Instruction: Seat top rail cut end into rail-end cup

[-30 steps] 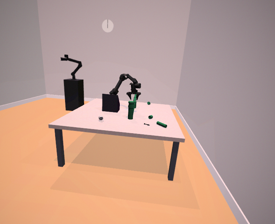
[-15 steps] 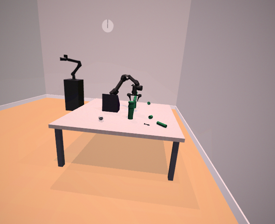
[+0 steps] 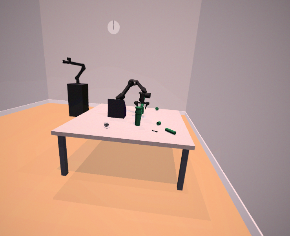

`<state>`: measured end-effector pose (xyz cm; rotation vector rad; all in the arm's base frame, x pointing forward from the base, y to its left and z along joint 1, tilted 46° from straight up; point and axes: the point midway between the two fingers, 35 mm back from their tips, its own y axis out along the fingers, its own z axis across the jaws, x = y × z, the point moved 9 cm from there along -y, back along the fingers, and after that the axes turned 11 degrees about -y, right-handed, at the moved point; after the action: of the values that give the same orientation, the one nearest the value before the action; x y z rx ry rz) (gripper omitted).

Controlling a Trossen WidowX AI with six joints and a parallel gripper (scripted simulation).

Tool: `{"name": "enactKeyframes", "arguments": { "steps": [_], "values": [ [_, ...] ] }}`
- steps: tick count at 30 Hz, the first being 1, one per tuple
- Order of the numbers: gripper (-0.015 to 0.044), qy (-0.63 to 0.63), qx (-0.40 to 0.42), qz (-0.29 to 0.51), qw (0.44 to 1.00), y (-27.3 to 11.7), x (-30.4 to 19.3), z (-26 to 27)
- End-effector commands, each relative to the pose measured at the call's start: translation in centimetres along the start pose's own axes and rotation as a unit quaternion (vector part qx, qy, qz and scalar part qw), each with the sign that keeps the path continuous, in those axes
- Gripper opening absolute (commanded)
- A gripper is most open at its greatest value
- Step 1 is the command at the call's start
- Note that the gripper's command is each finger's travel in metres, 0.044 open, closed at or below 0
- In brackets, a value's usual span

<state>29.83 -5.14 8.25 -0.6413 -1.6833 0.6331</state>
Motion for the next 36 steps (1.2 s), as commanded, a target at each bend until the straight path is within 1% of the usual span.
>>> {"name": "enactKeyframes", "arguments": {
  "steps": [1,9,36],
  "values": [
    [0.044,0.004,0.005,-0.005,1.0,1.4,0.1,0.3],
    [0.044,0.004,0.005,-0.004,1.0,1.8,0.1,0.3],
    [0.044,0.005,0.005,-0.005,1.0,6.2,0.1,0.3]
  ]
}}
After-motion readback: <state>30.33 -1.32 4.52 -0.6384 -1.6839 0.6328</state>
